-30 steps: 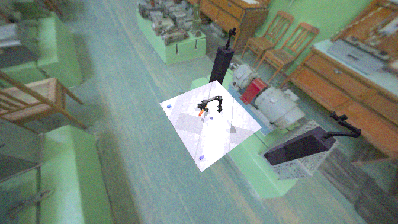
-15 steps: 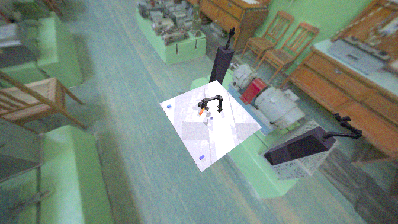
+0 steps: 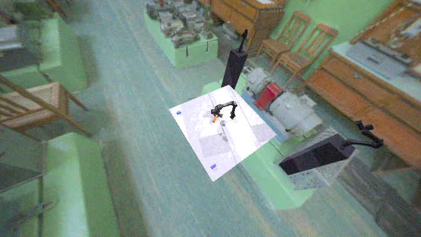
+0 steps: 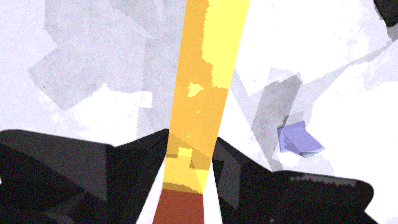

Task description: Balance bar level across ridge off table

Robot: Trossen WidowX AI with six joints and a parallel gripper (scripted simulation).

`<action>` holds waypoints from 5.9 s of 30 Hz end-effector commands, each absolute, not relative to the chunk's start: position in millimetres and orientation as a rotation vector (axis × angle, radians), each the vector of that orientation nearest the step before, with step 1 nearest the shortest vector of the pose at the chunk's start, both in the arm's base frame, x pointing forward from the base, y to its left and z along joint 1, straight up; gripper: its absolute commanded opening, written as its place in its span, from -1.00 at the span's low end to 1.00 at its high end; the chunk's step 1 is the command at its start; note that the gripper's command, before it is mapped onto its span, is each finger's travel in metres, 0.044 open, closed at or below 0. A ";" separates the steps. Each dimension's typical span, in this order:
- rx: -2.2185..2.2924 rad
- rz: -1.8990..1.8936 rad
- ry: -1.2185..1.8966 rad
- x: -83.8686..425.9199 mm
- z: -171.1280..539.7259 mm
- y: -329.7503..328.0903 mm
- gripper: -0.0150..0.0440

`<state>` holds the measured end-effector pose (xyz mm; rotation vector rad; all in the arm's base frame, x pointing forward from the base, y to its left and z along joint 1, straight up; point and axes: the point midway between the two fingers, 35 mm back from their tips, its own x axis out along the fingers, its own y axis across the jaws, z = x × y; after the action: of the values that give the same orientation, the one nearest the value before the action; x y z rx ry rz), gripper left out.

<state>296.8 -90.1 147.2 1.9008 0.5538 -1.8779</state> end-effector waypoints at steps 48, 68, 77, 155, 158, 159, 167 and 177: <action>1.609 -1.575 0.897 211.1 133.8 36.6 -0.49; 1.605 -1.571 0.901 212.8 103.1 35.1 -0.49; 1.605 -1.571 0.901 212.8 103.5 35.2 -0.49; 1.605 -1.571 0.901 213.2 97.1 35.6 -0.49; 1.605 -1.571 0.901 213.1 96.8 35.5 -0.49; 1.605 -1.571 0.901 213.1 96.8 35.5 -0.49; 1.605 -1.571 0.901 212.9 96.1 35.5 -0.49; 1.605 -1.571 0.901 212.7 95.3 35.4 -0.49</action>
<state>213.0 35.1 96.6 1.6058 0.8967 -1.5726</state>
